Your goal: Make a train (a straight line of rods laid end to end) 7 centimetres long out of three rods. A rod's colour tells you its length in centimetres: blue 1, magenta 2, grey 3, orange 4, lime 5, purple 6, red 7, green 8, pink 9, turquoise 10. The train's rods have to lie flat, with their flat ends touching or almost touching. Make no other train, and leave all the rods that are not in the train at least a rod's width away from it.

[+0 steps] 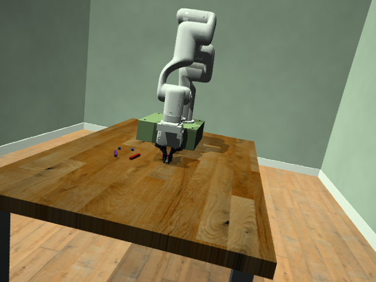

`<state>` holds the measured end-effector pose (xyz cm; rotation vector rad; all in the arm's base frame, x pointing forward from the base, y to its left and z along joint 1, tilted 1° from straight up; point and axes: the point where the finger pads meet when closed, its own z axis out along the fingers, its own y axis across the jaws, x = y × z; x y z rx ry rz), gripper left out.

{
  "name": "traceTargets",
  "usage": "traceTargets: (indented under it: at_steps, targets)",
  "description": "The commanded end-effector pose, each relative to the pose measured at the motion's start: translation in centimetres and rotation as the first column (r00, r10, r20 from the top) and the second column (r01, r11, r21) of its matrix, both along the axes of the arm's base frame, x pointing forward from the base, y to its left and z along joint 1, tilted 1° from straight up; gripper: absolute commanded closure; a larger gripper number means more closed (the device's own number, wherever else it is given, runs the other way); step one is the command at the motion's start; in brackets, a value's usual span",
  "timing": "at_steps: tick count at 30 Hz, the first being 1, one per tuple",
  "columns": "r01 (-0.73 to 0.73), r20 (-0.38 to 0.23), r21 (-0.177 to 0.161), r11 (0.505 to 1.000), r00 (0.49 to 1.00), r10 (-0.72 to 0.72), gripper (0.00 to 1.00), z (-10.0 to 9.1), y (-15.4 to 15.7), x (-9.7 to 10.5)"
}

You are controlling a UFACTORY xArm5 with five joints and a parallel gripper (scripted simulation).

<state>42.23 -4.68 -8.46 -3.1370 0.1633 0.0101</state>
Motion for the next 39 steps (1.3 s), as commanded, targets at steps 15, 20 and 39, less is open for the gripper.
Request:
traceTargets:
  at_steps: [15, 20, 39]
  targets:
    - [0.0, 0.003, 0.0, 1.0, 1.0, 0.0, 0.96, 0.1, -0.01, 0.14]
    - [0.0, 0.003, 0.0, 1.0, 1.0, 0.0, 0.96, 0.1, -0.01, 0.14]
    - [0.0, 0.003, 0.0, 1.0, 1.0, 0.0, 0.96, 1.07, 0.01, 0.14]
